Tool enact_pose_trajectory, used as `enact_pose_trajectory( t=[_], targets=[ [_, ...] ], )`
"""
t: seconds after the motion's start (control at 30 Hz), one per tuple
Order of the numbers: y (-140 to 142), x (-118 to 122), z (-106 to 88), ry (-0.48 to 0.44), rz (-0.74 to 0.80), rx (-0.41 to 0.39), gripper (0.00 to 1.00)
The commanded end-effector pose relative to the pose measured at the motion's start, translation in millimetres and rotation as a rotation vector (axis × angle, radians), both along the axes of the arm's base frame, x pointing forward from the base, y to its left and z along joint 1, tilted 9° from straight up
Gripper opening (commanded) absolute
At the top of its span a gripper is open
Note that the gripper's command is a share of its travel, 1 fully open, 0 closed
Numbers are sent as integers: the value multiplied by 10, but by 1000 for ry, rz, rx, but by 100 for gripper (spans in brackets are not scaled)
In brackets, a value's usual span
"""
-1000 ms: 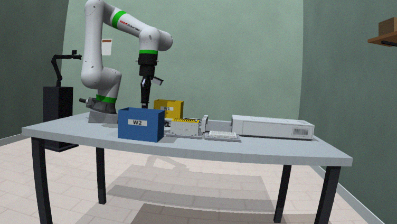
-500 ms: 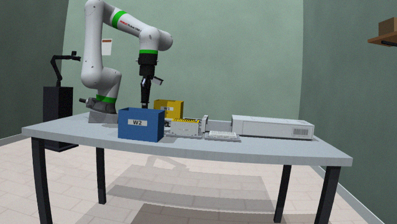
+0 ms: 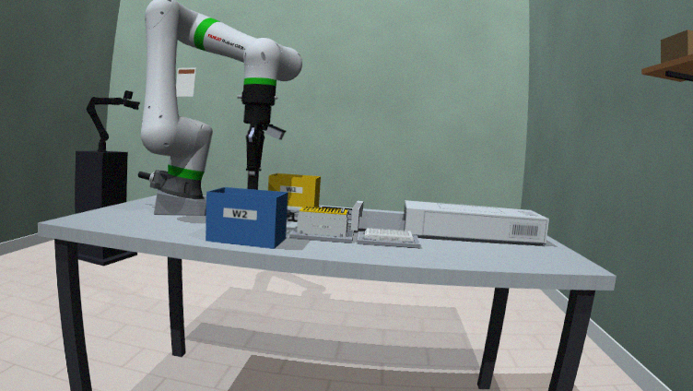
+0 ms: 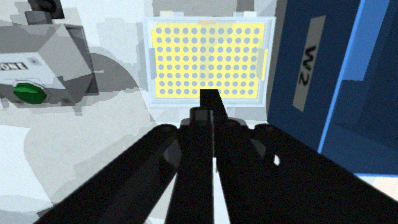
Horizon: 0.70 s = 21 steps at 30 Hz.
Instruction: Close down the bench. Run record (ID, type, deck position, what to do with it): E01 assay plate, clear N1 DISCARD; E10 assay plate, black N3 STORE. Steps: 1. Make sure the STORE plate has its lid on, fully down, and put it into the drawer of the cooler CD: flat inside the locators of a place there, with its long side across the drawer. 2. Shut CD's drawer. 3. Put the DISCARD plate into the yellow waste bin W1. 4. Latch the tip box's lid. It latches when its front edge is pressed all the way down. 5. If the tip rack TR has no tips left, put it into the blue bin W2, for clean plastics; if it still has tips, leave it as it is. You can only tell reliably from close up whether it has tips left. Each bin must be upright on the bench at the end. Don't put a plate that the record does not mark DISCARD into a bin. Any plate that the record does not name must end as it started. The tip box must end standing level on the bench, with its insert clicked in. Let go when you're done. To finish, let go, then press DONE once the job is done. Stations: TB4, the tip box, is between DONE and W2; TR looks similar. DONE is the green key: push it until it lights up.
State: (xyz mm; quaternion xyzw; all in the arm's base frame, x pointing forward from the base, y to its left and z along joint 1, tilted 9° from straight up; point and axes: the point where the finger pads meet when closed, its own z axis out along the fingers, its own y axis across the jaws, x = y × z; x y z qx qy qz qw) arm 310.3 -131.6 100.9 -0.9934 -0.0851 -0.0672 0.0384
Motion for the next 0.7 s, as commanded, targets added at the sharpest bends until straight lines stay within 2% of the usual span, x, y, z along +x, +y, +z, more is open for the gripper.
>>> enact_pose_trajectory(
  t=[0.0, 0.67],
  targets=[
    [-9, -5, 71, -1, 0, -1, 10],
    [-37, -46, 387, -1, 0, -1, 10]
  ],
)
